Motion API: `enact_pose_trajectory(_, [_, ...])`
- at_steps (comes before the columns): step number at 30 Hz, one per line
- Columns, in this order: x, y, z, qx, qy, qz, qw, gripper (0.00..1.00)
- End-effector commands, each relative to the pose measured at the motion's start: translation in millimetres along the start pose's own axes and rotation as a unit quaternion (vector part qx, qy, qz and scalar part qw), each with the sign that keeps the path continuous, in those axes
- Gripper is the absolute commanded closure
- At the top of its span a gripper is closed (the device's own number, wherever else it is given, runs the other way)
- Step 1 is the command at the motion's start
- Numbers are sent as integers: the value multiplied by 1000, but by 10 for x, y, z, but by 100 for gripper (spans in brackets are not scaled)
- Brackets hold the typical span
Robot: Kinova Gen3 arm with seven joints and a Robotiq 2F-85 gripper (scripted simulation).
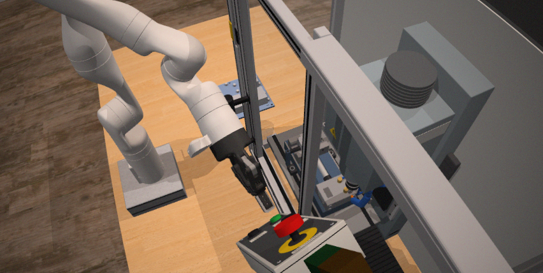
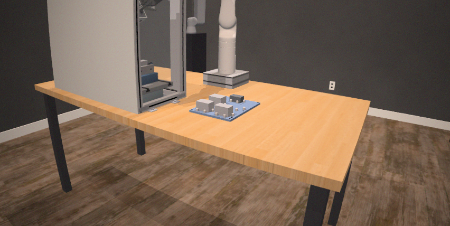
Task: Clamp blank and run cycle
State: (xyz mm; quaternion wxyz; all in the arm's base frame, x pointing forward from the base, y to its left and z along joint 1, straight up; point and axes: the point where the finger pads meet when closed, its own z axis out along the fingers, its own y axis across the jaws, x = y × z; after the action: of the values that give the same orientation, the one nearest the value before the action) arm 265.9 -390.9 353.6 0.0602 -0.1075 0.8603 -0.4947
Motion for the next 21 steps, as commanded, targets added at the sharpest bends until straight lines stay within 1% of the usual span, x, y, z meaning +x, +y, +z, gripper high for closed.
enact_pose_trajectory(1, [-9,-18,14,1,-2,3,1000,90])
enact_pose_trajectory(21, [-6,-14,46,1,-1,2,1000,90])
